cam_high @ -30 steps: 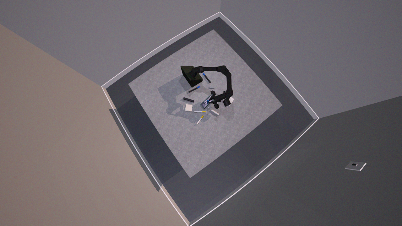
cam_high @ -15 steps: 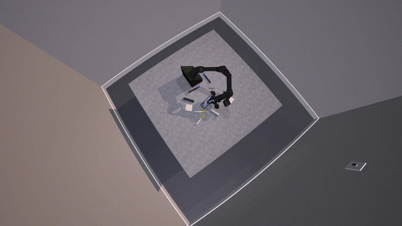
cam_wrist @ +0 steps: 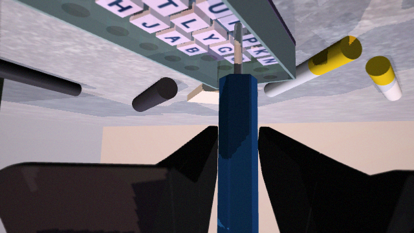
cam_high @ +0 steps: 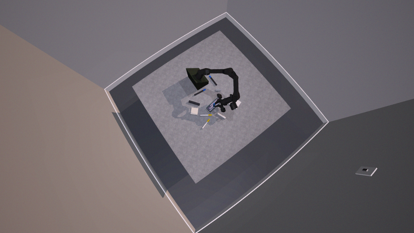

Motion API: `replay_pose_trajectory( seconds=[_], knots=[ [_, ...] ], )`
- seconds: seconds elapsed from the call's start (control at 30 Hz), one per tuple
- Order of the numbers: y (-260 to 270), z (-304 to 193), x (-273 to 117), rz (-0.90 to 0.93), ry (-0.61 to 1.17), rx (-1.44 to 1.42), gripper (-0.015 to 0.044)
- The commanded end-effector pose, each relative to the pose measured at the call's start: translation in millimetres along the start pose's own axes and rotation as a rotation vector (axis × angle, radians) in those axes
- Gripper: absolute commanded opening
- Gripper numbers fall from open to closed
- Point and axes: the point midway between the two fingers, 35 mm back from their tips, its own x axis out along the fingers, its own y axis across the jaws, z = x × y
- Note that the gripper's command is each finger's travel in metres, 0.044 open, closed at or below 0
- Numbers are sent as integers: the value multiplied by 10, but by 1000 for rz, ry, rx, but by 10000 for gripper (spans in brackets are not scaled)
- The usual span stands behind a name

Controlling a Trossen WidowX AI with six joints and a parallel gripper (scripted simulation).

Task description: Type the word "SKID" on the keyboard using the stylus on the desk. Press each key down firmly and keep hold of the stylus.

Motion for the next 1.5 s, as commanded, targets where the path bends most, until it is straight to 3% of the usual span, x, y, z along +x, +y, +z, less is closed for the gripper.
replay_pose_trajectory(
  seconds=[0.0, 0.37, 0.57, 0.63, 1.0, 1.47],
  knots=[
    [1, -84, -52, 0, -3, 4, 81],
    [4, -285, -167, -3, -7, 13, 85],
    [4, -285, -167, -3, -7, 13, 45],
    [22, -265, -204, -3, -7, 13, 0],
    [431, 47, -849, 0, -6, 3, 0],
    [446, 224, -743, 0, -7, 3, 0]
  ],
)
